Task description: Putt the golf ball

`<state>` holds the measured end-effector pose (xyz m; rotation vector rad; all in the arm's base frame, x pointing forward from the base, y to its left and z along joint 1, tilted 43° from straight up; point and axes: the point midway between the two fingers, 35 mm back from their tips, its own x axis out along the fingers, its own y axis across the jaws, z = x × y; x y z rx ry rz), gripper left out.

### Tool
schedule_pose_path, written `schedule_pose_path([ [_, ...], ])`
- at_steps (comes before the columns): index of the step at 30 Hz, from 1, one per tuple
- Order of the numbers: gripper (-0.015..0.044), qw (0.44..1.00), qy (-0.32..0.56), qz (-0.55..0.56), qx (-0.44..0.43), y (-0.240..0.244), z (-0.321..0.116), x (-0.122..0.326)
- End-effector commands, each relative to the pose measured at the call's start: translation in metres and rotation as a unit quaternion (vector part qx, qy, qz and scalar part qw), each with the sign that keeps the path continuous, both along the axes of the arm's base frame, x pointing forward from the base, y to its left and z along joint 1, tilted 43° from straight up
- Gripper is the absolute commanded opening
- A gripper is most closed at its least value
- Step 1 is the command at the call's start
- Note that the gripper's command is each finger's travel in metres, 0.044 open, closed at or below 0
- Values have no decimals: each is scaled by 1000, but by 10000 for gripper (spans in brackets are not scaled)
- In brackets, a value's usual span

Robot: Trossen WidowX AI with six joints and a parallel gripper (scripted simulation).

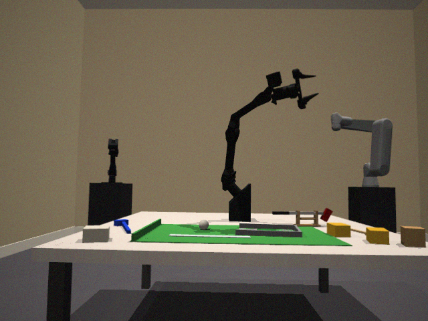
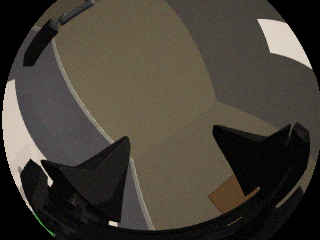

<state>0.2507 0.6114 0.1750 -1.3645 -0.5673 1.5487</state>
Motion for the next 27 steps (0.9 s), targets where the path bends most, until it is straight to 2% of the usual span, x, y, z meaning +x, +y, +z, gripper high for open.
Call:
schedule_pose_path([
  [1, 426, 1000, 2, -3, -3, -1, -2, 1],
  [6, 440, 992, 53, -77, -83, -36, -65, 26],
  [13, 440, 950, 119, -197, -212, -114, -159, 49],
  [20, 440, 876, 159, -305, -338, -213, -237, 48],
  [27, 440, 778, 178, -396, -455, -324, -289, 24],
])
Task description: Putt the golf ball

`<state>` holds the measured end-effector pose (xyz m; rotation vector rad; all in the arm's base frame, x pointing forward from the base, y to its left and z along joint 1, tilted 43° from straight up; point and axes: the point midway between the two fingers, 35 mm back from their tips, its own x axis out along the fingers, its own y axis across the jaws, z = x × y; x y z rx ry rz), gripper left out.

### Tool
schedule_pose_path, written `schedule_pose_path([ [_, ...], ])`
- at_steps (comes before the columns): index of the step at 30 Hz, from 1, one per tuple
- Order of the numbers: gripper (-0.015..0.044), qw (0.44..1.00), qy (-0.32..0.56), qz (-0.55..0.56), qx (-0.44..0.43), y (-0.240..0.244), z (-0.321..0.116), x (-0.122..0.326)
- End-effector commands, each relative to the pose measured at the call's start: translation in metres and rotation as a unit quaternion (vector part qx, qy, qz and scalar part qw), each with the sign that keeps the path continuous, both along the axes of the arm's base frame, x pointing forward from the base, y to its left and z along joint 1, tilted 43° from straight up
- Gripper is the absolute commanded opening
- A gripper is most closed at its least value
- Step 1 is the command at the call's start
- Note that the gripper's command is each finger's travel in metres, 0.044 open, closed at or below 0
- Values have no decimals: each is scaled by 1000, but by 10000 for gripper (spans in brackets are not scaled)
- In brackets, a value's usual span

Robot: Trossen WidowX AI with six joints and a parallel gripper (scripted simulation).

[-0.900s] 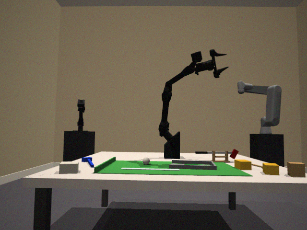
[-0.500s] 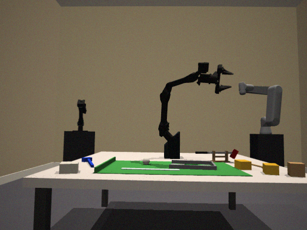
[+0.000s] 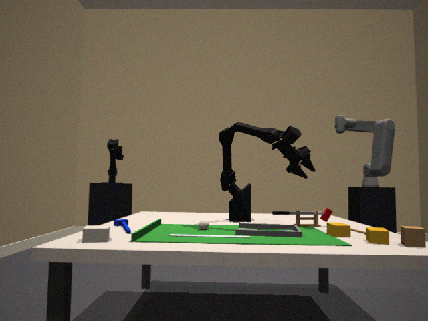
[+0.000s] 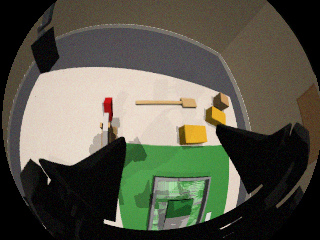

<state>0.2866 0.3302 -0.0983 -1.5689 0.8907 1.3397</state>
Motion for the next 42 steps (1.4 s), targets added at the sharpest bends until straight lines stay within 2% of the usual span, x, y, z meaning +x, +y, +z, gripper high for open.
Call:
schedule_pose_path([
  [1, 440, 996, 18, -48, -77, -59, -20, -17],
  [9, 440, 965, 46, -122, -229, -179, -33, -68],
  [27, 440, 963, 46, -123, -233, -214, -67, -63],
  [42, 440, 963, 46, -123, -234, -224, -78, -62],
])
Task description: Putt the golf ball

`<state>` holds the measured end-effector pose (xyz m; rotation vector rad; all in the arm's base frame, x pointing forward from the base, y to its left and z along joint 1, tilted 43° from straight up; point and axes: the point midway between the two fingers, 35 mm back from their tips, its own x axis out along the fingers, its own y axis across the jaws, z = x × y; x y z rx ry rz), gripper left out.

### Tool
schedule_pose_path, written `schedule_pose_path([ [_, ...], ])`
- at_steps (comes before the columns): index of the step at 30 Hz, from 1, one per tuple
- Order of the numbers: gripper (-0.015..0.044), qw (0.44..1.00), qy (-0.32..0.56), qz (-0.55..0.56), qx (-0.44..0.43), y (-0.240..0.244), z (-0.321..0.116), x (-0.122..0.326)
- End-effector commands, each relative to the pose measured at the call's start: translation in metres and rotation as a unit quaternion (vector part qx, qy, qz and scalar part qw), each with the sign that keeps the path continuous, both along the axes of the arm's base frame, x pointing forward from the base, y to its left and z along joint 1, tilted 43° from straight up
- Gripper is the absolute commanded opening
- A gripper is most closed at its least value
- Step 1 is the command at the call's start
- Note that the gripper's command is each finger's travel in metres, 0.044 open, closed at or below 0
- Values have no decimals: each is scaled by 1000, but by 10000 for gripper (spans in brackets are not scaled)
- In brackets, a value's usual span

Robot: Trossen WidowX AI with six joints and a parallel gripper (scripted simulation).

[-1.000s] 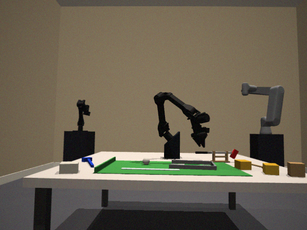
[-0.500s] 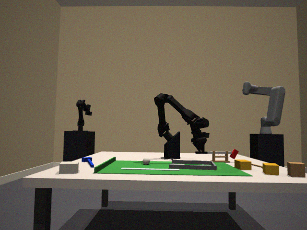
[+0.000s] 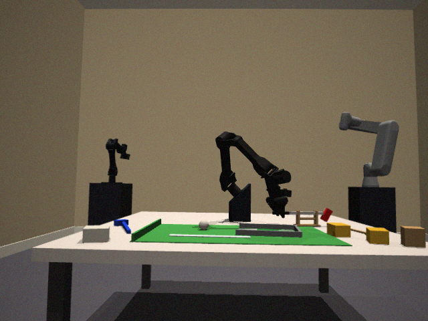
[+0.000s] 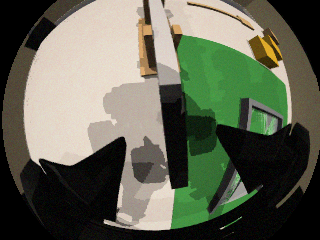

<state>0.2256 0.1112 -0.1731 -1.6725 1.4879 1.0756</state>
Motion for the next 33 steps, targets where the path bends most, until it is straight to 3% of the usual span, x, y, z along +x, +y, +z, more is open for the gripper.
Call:
schedule_pose_path([
  [1, 440, 1000, 2, 2, -3, -6, -5, -1],
  [7, 440, 1000, 2, 2, -3, -11, -10, 0],
  [22, 46, 1000, 0, -1, -1, -8, -8, 0],
  [33, 0, 1000, 0, 0, 0, 7, 5, 2],
])
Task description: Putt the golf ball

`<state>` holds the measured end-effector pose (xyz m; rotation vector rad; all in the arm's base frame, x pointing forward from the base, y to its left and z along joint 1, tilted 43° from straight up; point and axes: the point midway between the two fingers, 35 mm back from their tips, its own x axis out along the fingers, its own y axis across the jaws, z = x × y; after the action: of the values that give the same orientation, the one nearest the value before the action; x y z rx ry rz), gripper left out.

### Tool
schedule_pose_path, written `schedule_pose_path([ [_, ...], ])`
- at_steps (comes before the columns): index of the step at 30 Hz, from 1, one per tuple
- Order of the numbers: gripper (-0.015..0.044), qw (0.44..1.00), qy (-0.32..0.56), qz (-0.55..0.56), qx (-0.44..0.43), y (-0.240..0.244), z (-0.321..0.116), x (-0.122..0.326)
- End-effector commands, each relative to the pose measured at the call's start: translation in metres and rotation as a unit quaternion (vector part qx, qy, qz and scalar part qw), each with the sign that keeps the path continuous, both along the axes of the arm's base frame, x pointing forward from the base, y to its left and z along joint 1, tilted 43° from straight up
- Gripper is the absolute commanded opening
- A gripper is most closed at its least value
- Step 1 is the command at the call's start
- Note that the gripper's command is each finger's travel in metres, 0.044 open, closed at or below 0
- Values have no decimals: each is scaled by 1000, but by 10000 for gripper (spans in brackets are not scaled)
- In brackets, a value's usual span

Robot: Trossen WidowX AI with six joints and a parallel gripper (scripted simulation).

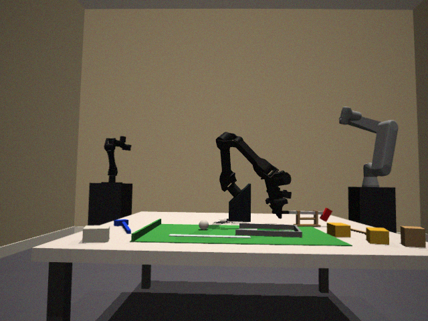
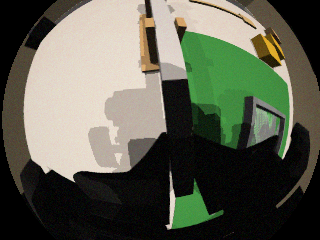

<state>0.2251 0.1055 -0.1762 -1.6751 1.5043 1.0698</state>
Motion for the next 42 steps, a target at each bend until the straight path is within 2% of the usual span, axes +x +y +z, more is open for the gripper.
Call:
schedule_pose_path([
  [1, 0, 1000, -2, 2, 7, 18, 13, 2],
  [9, 0, 1000, -1, 2, 8, 63, 64, -4],
  [12, 0, 1000, -1, 2, 8, 67, 69, -5],
  [14, 0, 1000, -8, 1, 7, 60, 66, -1],
  [27, 0, 983, -104, -149, 17, 18, 129, 37],
  [42, 0, 924, -212, -318, 20, -47, 199, 57],
])
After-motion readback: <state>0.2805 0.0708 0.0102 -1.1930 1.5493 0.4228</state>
